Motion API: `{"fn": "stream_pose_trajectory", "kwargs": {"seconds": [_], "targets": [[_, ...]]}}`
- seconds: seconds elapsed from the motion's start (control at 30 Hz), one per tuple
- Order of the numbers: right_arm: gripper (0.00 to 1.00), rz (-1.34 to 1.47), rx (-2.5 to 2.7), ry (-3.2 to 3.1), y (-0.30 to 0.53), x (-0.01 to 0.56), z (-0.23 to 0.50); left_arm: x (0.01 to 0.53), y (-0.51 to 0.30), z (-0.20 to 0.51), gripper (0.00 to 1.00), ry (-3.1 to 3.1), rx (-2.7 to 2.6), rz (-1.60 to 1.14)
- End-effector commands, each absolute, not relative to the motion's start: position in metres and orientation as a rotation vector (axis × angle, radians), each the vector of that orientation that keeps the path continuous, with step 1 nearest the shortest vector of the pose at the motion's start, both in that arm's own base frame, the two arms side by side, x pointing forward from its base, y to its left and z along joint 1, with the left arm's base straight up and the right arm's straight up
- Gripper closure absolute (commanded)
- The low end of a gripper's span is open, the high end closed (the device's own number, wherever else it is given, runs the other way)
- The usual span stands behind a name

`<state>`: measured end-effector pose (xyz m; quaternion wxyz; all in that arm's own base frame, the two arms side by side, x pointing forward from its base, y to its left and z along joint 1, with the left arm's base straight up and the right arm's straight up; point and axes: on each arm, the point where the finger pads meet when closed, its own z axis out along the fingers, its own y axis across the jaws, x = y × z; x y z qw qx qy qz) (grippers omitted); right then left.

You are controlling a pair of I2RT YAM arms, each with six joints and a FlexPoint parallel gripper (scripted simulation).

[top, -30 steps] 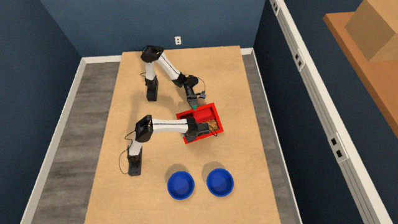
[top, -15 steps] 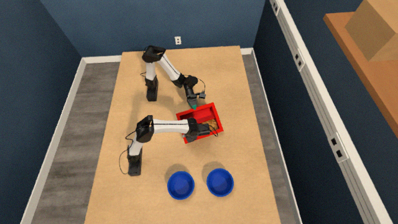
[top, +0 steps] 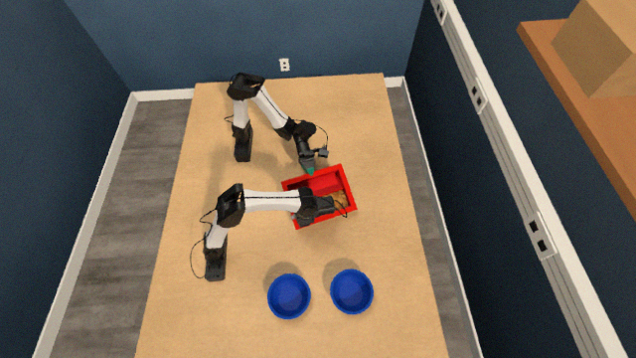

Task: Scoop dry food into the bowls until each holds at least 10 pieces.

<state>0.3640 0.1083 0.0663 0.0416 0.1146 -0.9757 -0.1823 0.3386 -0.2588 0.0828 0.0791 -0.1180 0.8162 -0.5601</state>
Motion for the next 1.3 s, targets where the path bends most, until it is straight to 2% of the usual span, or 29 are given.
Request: {"fn": "stream_pose_trajectory", "kwargs": {"seconds": [0.0,1.27], "targets": [[1.00,-0.530,0.335,-3.003,0.104,0.361,0.073,0.341,-0.261,0.088,1.00,2.416,-0.304,-1.691],[1.00,-0.584,0.324,-3.151,0.118,0.393,0.055,0.341,-0.261,0.088,1.00,2.416,-0.304,-1.691]]}}
